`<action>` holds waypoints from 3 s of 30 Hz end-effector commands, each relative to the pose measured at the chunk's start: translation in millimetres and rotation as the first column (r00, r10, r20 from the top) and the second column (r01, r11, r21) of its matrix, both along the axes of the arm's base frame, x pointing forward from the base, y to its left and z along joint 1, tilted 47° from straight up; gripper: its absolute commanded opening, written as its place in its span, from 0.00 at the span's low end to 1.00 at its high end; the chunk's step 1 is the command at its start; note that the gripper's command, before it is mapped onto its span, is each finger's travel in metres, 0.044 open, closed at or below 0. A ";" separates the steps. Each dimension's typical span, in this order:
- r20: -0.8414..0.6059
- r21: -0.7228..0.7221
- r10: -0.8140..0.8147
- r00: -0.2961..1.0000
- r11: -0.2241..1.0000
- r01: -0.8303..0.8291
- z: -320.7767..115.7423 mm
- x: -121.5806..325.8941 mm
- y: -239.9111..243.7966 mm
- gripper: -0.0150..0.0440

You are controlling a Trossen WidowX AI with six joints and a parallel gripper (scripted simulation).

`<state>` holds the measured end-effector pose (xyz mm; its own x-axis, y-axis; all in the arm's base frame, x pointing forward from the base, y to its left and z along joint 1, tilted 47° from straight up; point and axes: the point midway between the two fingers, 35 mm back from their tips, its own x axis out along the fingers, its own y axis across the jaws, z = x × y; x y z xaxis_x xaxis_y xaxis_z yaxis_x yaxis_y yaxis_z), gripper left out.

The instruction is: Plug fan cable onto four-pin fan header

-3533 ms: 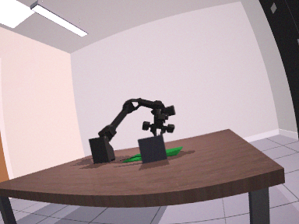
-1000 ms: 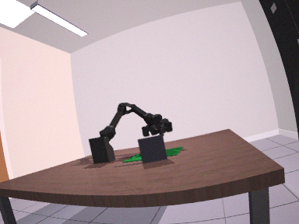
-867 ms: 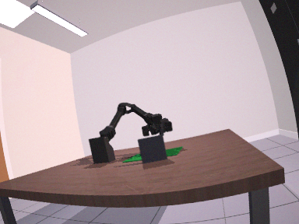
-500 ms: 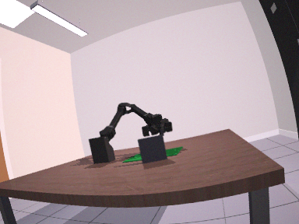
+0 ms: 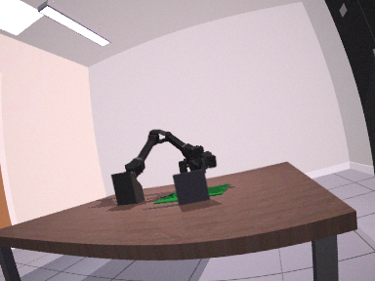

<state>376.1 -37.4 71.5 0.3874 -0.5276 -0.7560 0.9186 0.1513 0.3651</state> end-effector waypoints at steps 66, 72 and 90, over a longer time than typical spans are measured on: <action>0.000 0.000 -0.007 1.000 1.000 0.007 -40.3 8.9 46.0 0.25; 0.000 0.000 -0.007 1.000 1.000 0.007 -44.0 9.7 49.9 0.25; 0.000 0.000 -0.007 1.000 1.000 0.007 -54.9 12.2 61.5 0.25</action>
